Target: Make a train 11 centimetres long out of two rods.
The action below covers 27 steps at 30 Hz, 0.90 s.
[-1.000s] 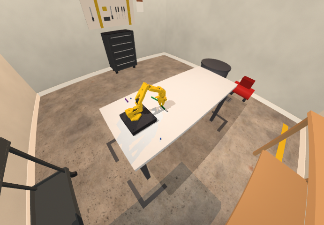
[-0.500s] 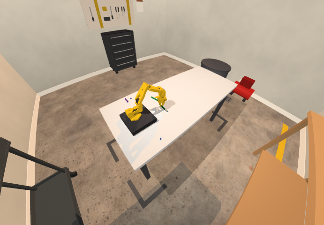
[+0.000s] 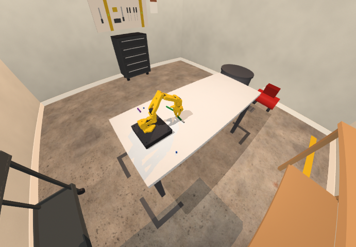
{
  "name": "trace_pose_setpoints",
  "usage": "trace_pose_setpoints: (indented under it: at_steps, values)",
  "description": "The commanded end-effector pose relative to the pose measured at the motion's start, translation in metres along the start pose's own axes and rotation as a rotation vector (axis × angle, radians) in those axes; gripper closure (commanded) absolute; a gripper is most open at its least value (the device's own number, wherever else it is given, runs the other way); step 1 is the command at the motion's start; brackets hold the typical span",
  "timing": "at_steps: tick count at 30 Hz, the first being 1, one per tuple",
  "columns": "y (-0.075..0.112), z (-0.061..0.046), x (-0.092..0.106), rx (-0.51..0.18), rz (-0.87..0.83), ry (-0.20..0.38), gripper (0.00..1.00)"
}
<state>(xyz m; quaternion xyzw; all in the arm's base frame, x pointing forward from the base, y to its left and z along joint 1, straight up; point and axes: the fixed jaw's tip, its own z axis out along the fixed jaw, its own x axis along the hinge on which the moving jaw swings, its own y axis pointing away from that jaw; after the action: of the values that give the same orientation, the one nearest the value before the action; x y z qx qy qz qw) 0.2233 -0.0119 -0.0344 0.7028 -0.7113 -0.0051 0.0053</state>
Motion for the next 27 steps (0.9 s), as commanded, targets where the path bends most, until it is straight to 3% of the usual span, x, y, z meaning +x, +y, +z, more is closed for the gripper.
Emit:
trace_pose_setpoints:
  at_steps: [1, 27]
  values:
    - [0.0003, 0.0003, 0.0021, 0.0, 0.001, -0.001, 1.0]
    - [-0.002, -0.0015, 0.0024, 0.008, -0.001, -0.001, 1.0]
